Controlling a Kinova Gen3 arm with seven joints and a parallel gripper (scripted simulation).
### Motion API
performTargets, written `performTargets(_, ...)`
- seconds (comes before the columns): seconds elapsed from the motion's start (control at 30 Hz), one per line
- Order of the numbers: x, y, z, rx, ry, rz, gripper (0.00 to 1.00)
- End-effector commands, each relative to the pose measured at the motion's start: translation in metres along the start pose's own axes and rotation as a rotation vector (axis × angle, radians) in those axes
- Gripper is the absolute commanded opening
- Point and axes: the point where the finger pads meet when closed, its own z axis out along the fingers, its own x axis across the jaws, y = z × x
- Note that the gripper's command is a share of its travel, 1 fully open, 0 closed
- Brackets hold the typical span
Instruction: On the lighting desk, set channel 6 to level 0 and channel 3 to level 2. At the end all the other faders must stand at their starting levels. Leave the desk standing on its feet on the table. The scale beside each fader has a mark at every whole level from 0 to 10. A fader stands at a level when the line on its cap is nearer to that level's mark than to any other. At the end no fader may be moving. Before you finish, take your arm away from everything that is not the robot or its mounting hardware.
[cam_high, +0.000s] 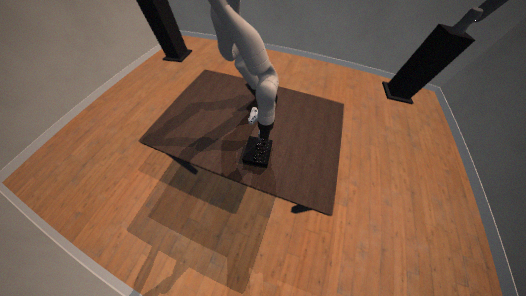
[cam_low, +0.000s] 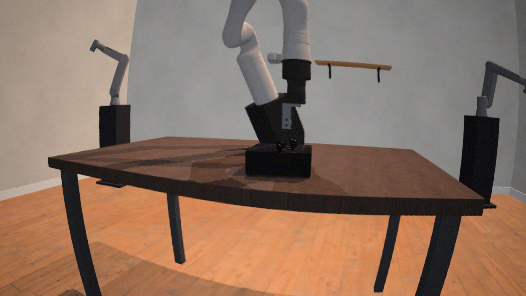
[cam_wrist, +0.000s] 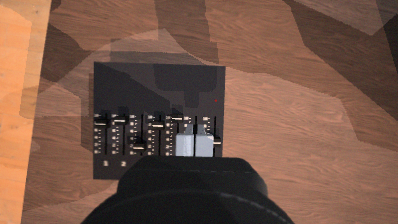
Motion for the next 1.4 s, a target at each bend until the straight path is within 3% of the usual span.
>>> performTargets(0.0, 0.0, 0.0, 0.0, -0.001, -0.001, 0.0, 0.0)
performTargets(1.37, 0.0, 0.0, 0.01, -0.001, -0.001, 0.0, 0.0)
